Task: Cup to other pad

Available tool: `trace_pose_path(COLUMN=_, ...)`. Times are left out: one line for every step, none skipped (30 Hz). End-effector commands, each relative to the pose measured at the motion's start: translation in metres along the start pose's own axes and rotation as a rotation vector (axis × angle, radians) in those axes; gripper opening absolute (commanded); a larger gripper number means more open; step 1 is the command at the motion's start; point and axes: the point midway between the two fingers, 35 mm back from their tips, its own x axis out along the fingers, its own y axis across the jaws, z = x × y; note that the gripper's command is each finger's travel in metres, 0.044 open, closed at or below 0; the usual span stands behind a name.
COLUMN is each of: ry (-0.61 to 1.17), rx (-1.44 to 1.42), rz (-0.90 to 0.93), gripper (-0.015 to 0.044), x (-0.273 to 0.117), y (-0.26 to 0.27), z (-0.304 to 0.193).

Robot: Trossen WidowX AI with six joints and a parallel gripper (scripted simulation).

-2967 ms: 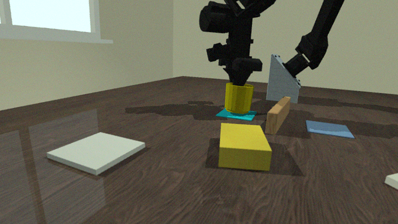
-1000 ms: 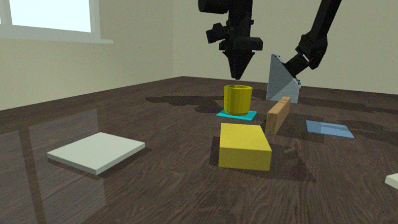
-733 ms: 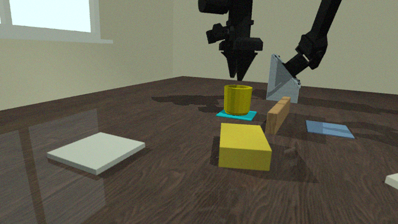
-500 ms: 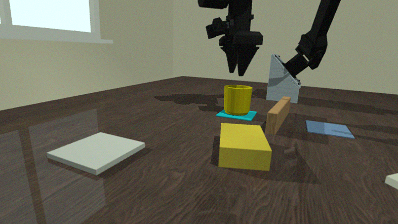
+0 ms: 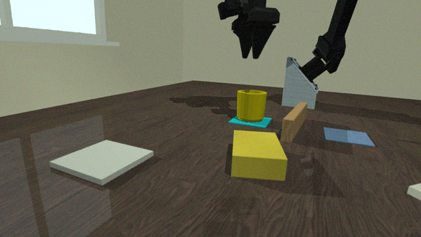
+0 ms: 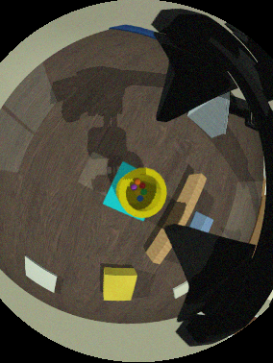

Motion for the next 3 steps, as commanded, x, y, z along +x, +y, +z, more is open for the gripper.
trace_pose_path(ry=0.0, rx=0.0, rz=0.0, gripper=0.044, x=0.0, y=0.0, z=0.0)
trace_pose_path(ry=0.0, rx=0.0, rz=0.0, gripper=0.044, x=0.0, y=0.0, z=0.0)
trace_pose_path(ry=0.0, rx=0.0, rz=0.0, gripper=0.044, x=0.0, y=0.0, z=0.0)
